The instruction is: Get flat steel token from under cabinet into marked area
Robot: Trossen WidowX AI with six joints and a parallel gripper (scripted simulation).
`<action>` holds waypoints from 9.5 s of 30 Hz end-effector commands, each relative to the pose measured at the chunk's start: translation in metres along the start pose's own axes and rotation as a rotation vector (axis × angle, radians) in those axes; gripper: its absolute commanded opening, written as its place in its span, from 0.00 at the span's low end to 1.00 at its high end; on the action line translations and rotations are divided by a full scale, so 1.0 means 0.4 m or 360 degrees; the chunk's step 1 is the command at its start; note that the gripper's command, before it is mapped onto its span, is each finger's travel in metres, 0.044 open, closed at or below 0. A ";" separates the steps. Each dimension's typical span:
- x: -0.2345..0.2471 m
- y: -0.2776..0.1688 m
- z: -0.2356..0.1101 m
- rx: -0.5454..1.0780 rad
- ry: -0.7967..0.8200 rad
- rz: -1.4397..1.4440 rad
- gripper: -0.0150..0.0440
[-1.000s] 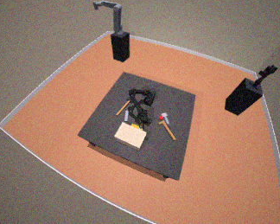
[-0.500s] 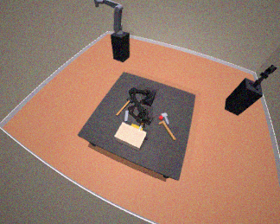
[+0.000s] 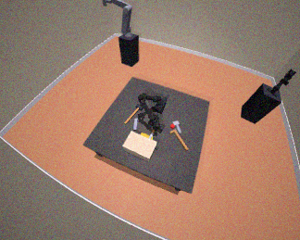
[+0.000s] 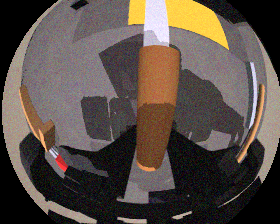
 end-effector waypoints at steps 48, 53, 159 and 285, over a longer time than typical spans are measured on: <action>0.034 -0.173 0.002 0.0013 0.0003 -0.0004 0.25; 0.039 -0.188 0.002 0.0013 0.0003 -0.0005 0.25; 0.133 -0.156 -0.002 0.0008 0.0015 0.0145 0.25; 0.046 0.217 -0.006 0.0003 0.0003 0.0146 0.25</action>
Point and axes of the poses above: the point midway between the two fingers, 35 mm back from their tips, its own z axis out along the fingers, its own x axis across the jaws, y = z × x, the point moved 3 cm from there along -z, back along the fingers, and after that the axes turned 8 degrees about -z, right-handed, at the moved point
